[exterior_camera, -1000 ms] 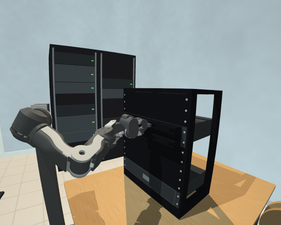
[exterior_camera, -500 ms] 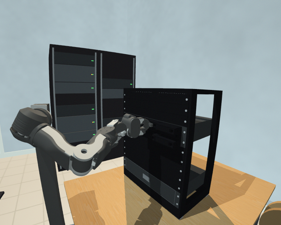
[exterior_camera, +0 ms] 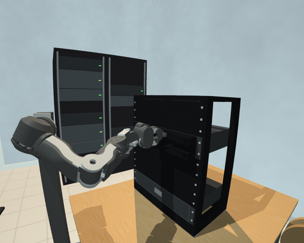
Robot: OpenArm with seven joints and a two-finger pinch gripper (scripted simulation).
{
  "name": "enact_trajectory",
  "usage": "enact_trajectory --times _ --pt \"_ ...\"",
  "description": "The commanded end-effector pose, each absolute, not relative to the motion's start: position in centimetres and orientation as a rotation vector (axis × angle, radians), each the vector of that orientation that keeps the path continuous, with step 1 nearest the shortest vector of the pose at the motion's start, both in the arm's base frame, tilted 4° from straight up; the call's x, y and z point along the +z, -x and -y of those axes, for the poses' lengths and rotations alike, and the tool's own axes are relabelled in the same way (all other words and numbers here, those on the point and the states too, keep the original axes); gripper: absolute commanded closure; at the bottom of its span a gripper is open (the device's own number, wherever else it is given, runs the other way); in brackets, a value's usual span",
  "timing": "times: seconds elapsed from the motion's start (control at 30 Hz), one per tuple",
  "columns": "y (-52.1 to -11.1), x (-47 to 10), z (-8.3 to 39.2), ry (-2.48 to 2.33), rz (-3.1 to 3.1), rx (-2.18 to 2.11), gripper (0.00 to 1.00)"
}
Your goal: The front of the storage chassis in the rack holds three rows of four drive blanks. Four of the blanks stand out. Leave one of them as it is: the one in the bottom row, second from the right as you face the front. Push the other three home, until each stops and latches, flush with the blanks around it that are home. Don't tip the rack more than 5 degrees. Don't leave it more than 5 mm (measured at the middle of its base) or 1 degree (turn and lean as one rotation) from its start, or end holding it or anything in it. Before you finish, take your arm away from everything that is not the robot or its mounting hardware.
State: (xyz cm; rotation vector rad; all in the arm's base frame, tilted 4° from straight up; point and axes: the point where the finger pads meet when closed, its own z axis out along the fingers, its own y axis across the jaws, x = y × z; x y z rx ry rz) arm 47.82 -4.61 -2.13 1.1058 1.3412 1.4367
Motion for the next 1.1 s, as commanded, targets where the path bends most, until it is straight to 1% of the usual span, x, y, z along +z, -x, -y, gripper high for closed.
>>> enact_trajectory --times 0.0,1.07 --pt "-47.85 -1.55 4.23 -1.081 -1.341 1.45 1.0" --pt "-48.3 -1.16 3.85 -1.081 -1.341 1.45 1.0"
